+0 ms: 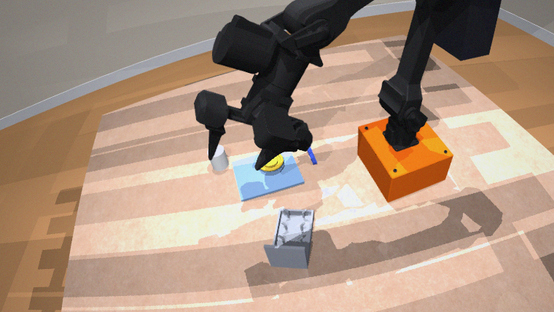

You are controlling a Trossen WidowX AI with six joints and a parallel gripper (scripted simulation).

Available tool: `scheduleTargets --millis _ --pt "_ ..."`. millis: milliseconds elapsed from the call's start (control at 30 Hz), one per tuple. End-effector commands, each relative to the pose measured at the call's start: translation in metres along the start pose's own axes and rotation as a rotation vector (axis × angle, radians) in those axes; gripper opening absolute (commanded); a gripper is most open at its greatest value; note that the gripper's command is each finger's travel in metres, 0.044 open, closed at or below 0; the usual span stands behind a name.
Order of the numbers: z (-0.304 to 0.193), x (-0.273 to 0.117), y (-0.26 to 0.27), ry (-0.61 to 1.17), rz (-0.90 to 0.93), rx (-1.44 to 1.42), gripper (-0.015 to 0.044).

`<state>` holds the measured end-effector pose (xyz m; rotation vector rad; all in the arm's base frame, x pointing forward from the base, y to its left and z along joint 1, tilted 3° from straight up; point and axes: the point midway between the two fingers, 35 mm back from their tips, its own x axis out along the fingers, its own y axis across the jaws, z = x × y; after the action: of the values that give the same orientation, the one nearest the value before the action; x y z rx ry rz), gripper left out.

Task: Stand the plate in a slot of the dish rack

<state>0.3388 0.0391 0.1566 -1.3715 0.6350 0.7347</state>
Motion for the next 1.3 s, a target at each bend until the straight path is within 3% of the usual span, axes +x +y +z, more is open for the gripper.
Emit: scheduleTargets --millis 0,1267 --pt "-0.015 0.0 -0.001 0.032 0.043 0.126 0.04" --pt "-0.144 -0.021 0.042 0.444 0.39 1.249 0.04"
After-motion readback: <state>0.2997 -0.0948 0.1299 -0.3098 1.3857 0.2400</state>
